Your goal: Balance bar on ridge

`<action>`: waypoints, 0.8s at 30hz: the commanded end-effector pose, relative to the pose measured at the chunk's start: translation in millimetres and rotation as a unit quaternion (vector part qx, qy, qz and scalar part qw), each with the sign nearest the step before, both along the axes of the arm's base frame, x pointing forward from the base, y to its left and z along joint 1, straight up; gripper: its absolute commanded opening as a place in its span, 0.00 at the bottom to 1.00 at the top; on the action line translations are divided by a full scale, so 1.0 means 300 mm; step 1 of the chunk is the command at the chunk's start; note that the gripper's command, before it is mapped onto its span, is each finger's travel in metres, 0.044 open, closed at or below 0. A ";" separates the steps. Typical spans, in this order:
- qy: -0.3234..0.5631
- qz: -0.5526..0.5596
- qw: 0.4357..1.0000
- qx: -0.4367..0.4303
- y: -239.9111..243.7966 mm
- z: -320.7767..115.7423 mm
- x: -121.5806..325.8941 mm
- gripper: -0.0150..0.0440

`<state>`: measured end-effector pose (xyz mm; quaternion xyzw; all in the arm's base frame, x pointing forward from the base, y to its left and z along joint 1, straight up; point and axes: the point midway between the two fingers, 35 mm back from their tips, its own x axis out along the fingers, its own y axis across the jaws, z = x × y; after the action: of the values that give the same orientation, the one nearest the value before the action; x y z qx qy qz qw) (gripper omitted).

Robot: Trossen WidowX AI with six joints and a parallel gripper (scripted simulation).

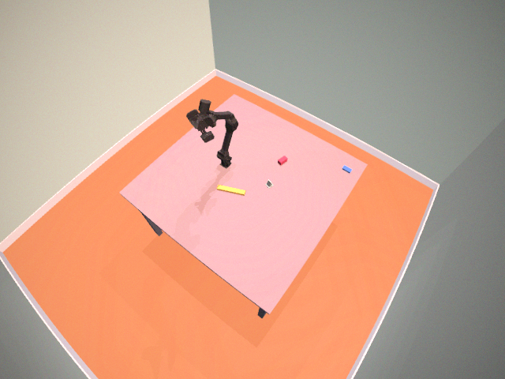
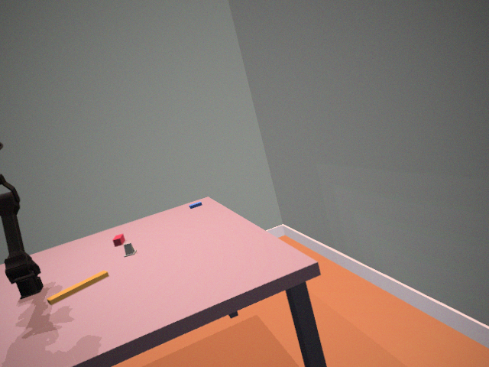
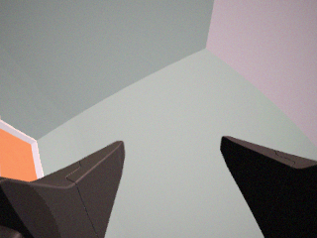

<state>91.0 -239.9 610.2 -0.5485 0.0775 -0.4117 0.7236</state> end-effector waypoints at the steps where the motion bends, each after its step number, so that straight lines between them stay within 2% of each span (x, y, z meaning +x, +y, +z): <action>1: 0.001 -0.003 0.998 0.060 -0.095 -0.106 0.023 0.79; 13: 0.051 -0.008 0.966 0.254 -0.262 -0.513 0.150 0.79; 24: 0.166 -0.008 0.897 0.409 -0.244 -0.927 0.268 0.79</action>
<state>164.0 -316.4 364.1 -0.2859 0.3245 -0.2831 0.8561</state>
